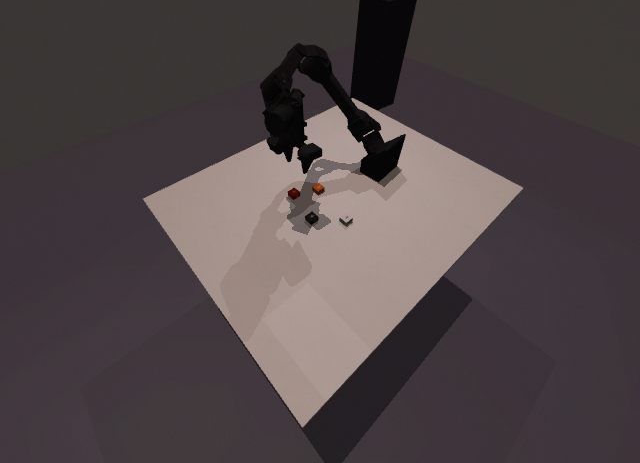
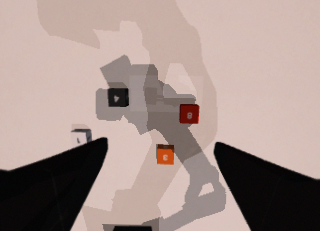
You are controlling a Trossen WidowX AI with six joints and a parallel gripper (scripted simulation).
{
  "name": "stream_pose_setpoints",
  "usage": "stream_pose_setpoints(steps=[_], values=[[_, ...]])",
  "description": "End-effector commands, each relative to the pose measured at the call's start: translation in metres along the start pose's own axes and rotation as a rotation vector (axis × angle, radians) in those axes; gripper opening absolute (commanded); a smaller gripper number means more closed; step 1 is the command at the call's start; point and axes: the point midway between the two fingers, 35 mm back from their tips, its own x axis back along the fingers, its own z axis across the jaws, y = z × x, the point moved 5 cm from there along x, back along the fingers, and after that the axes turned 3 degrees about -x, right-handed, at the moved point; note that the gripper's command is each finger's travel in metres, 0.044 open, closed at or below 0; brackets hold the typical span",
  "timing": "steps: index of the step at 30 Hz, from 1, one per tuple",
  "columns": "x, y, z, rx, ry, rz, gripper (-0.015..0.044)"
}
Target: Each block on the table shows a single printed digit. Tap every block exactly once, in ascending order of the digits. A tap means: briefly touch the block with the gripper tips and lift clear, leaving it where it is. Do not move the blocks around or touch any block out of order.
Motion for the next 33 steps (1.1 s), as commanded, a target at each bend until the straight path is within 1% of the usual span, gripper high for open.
stream_pose_setpoints(steps=[1, 25, 27, 31, 33], values=[[-0.03, -0.004, -0.044, 0.048, -0.102, 0.052, 0.04], [-0.033, -0.006, -0.046, 0.053, -0.11, 0.058, 0.04], [-0.032, -0.021, -0.035, 0.054, -0.107, 0.059, 0.04], [-0.033, -0.068, -0.01, 0.055, -0.107, 0.061, 0.04], [-0.034, -0.077, -0.007, 0.055, -0.109, 0.061, 0.04]])
